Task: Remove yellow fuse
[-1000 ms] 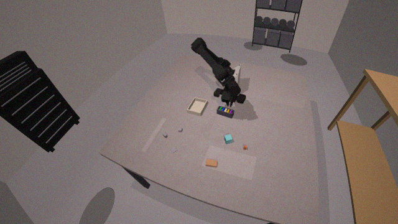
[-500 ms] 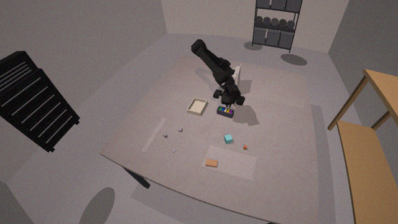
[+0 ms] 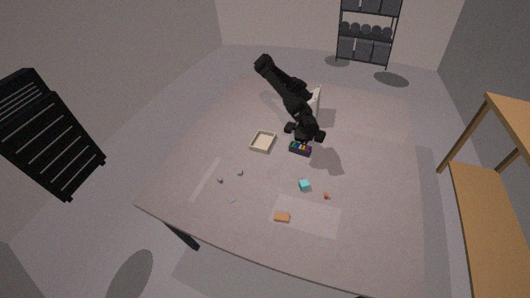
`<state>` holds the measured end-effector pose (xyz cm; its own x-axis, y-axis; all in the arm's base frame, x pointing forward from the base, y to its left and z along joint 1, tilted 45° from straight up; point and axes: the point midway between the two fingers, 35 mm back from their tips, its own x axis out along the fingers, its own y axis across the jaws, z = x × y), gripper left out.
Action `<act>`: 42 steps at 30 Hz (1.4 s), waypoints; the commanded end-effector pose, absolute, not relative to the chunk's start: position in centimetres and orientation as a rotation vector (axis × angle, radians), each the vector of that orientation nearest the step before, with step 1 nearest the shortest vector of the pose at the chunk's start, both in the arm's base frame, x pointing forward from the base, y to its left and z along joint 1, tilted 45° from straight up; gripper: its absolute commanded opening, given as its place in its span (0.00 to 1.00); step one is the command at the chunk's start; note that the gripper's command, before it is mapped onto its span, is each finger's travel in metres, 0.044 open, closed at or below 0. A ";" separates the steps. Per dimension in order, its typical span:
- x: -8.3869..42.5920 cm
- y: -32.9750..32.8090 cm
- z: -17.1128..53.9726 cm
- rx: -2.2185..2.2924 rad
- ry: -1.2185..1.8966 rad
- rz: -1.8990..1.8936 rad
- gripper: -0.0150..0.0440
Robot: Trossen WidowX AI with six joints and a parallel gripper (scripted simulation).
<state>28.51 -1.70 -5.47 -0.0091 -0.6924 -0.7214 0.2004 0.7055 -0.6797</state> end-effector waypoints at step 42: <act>28.2 -3.5 -7.3 -0.451 1.420 -0.745 0.37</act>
<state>28.37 -3.42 -7.20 -0.0135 -0.6948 -0.7190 0.1982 0.7030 -0.6830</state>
